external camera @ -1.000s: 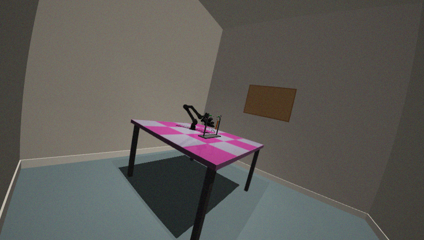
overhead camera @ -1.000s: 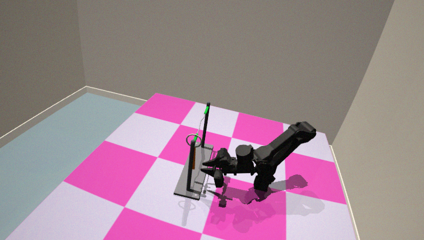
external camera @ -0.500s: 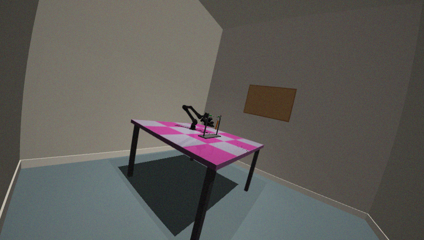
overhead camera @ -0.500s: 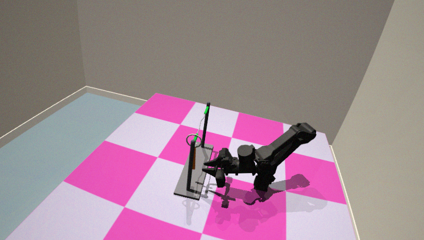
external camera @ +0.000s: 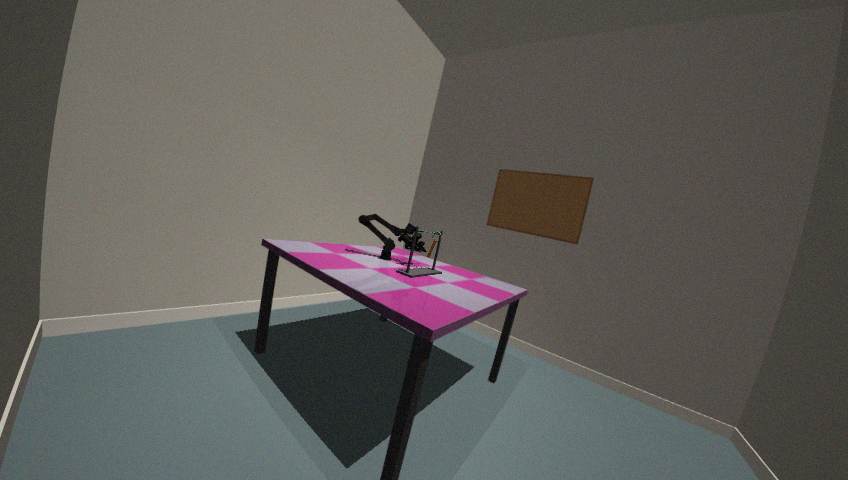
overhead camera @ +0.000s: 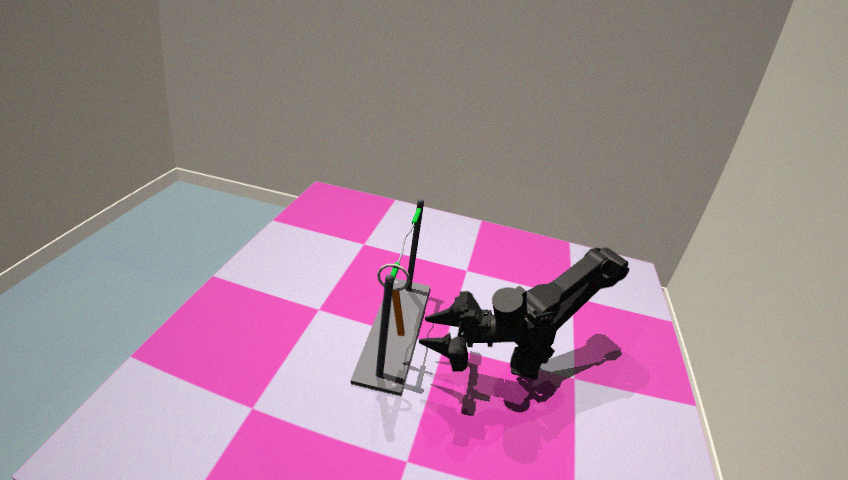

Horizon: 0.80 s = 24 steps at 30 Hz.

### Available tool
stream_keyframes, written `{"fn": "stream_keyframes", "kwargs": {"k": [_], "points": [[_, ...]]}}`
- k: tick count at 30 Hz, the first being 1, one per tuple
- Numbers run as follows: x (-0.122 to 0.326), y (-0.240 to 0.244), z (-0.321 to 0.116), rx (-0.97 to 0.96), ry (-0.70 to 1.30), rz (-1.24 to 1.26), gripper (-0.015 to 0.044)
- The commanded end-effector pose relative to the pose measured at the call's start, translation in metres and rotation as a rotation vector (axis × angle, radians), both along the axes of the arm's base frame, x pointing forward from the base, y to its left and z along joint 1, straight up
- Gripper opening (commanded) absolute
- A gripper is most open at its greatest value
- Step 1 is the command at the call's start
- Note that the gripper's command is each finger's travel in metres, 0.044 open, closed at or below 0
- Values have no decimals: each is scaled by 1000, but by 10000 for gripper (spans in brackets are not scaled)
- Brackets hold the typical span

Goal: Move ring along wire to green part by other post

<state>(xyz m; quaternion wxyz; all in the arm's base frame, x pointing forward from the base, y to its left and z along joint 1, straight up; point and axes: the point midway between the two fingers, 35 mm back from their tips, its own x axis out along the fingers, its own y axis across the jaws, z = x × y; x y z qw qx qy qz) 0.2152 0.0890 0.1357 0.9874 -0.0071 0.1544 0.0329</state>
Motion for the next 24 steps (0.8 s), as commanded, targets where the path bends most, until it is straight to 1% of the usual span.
{"fn": "stream_keyframes", "kwargs": {"k": [1,2,24], "points": [[-13,-4,6,6,-11,-4,423],[-13,-4,6,6,-11,-4,440],[-13,-4,6,6,-11,-4,440]]}}
